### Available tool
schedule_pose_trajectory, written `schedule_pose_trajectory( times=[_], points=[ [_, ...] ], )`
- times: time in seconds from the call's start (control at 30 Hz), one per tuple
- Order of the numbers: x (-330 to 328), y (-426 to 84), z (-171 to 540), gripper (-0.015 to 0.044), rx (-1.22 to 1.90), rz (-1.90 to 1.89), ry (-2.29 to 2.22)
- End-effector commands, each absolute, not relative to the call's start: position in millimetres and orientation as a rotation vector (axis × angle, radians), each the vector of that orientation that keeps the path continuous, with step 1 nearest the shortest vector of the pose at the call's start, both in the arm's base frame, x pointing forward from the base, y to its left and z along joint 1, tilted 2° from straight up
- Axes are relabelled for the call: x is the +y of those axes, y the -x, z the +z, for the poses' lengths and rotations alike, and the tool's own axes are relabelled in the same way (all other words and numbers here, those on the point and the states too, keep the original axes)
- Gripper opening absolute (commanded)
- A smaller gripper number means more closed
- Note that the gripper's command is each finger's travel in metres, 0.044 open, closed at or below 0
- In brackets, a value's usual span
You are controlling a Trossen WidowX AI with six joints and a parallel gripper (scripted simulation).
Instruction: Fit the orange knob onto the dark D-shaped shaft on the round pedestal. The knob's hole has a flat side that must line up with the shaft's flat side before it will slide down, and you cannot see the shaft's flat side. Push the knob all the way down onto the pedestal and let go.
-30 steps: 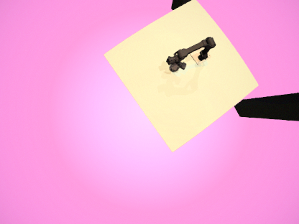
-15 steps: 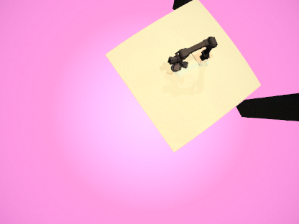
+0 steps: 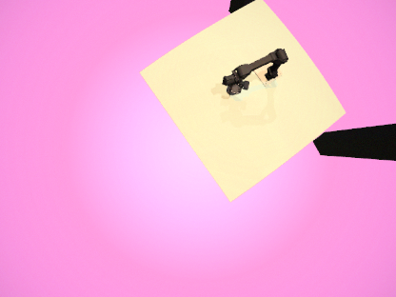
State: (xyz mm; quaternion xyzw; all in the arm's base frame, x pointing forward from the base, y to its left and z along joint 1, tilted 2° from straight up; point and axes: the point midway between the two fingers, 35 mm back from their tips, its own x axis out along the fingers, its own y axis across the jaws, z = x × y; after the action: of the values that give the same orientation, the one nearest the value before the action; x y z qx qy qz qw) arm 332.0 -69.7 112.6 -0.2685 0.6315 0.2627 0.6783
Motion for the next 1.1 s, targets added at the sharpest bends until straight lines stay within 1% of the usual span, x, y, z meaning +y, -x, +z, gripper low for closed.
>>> schedule_pose_trajectory(
  times=[0.0, 0.9, 1.07],
  points=[
    [-67.8, -329.3, 112.9, 0.0000, 1.415, 0.598, 0.604],
    [-69.3, -332.6, 116.5, 0.0000, 1.414, 0.598, 0.604],
    [-69.3, -333.0, 116.6, 0.0000, 1.384, 0.689, 0.703]
  ],
)
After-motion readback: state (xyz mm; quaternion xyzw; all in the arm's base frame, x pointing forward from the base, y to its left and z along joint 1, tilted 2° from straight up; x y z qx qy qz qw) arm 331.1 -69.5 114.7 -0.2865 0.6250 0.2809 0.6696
